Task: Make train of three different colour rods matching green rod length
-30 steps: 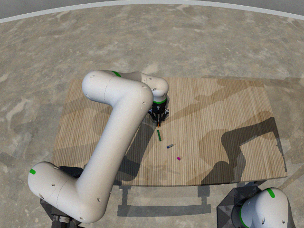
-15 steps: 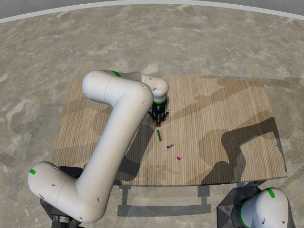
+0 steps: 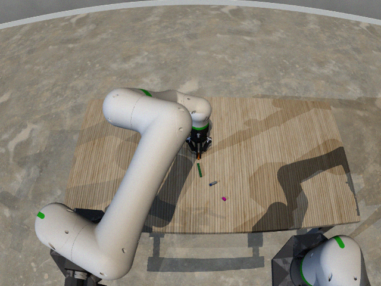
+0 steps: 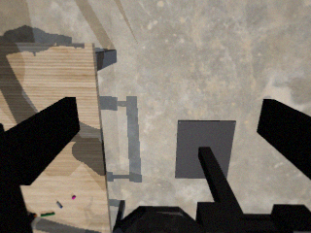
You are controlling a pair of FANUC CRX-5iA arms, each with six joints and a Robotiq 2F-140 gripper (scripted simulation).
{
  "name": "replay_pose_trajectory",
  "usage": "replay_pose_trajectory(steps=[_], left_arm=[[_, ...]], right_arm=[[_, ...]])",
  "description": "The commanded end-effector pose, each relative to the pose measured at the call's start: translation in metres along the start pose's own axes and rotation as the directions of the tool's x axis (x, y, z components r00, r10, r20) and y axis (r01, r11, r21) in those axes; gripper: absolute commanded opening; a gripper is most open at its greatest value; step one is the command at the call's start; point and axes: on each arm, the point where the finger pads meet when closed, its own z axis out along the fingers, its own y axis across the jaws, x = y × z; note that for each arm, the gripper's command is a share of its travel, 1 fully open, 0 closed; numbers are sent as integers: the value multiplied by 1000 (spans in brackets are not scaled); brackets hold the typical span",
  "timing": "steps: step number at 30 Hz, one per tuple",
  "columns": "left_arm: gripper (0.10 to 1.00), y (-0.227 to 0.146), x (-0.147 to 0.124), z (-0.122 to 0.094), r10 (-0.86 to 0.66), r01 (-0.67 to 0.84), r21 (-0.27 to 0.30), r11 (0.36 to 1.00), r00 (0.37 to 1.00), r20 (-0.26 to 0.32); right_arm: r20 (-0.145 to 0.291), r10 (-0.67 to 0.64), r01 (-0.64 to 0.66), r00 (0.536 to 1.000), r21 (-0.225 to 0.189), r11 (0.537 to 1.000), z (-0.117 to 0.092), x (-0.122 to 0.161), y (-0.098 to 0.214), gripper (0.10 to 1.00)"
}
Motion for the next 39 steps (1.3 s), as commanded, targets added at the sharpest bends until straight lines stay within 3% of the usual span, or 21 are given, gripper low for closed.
replay_pose_trajectory(steps=[1, 6, 11, 13, 21, 34, 39], left_arm=[[124, 1, 1, -2, 0, 0, -1, 1000, 1000, -2], [124, 1, 1, -16, 0, 0, -1, 1000, 1000, -2], [124, 1, 1, -50, 0, 0, -1, 1000, 1000, -2], [124, 1, 1, -50, 0, 0, -1, 1000, 1000, -2], [124, 1, 1, -98, 0, 0, -1, 1000, 1000, -2], [124, 1, 1, -102, 3, -3, -1, 1000, 1000, -2], [124, 26, -23, -101, 200, -200, -1, 980, 980, -2]], right_arm=[[-2, 0, 0, 1000, 0, 1000, -1, 0, 0, 1000], [-2, 0, 0, 1000, 0, 1000, -1, 0, 0, 1000], [-2, 0, 0, 1000, 0, 1000, -1, 0, 0, 1000], [-2, 0, 0, 1000, 0, 1000, -1, 0, 0, 1000], [-2, 0, 0, 1000, 0, 1000, -1, 0, 0, 1000], [-2, 0, 0, 1000, 0, 1000, -1, 0, 0, 1000], [-2, 0, 0, 1000, 0, 1000, -1, 0, 0, 1000]])
